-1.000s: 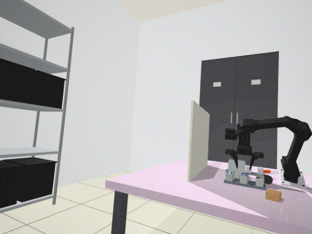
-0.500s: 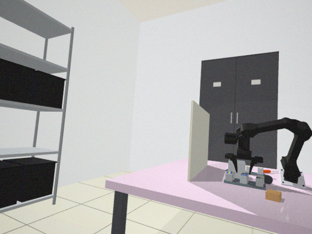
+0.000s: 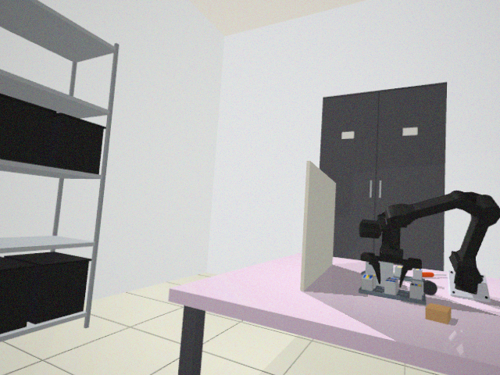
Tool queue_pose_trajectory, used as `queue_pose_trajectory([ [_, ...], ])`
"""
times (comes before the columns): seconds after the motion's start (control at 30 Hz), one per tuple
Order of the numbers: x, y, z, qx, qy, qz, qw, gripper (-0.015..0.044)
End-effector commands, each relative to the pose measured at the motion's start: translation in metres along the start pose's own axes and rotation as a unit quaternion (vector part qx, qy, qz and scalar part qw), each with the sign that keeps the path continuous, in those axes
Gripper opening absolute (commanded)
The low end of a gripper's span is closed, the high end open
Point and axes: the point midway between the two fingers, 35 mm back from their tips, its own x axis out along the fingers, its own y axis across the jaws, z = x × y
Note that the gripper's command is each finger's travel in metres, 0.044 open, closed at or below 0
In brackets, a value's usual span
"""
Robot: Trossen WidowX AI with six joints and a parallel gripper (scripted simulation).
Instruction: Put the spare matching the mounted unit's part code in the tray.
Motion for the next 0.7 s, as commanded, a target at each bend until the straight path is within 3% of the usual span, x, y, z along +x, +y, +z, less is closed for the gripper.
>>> queue_pose_trajectory([
  [0.0, 0.009, 0.002, -0.001, 0.002, 0.002, 0.002, 1.000, 0.0300],
  [0.6, 0.019, 0.003, -0.001, 0.002, 0.001, 0.002, 1.000, 0.0300],
  [0.67, 0.018, 0.003, -0.001, 0.000, -0.002, 0.002, 1.000, 0.0247],
])
